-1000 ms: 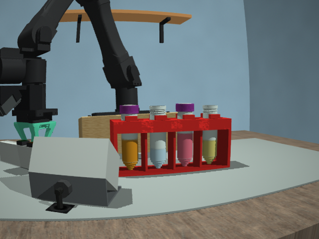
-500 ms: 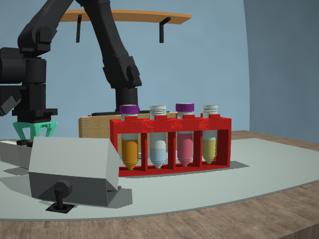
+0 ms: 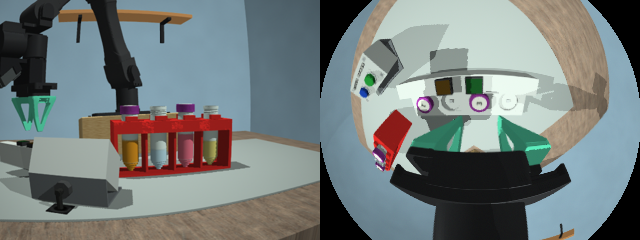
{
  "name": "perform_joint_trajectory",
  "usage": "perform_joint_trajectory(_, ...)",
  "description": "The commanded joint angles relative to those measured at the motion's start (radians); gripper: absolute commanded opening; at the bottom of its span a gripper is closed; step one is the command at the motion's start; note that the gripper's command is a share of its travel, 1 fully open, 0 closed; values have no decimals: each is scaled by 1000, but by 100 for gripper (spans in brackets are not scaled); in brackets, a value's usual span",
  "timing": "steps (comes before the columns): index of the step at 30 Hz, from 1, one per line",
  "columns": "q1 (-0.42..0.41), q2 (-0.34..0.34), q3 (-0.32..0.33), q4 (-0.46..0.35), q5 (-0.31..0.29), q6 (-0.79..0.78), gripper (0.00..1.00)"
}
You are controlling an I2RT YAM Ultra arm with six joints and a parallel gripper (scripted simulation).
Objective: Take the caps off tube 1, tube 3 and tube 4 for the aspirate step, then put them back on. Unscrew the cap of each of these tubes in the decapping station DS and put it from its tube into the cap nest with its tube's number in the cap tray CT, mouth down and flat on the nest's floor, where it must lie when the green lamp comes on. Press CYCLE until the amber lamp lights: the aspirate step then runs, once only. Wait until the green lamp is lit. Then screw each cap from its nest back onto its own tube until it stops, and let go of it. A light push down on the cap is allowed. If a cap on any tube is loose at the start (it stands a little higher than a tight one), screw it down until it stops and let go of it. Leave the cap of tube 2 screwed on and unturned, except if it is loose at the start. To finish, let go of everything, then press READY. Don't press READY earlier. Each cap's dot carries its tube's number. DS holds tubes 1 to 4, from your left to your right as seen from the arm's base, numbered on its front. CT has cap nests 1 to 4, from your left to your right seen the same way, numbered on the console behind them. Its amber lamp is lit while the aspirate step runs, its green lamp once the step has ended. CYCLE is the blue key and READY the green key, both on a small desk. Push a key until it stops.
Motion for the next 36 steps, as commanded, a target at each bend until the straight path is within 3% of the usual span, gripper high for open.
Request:
perform_joint_trajectory(1,7,-41,48,-89,0,7,47)
perform_joint_trajectory(16,22,-117,214,-332,-1,22,47)
perform_joint_trajectory(23,22,-117,214,-332,-1,22,47)
perform_joint_trajectory(24,46,-125,202,-330,-2,129,49)
perform_joint_trajectory(26,46,-125,202,-330,-2,129,49)
perform_joint_trajectory(30,146,-150,161,-322,-6,553,49)
perform_joint_trajectory(36,223,-161,142,-319,-10,871,49)
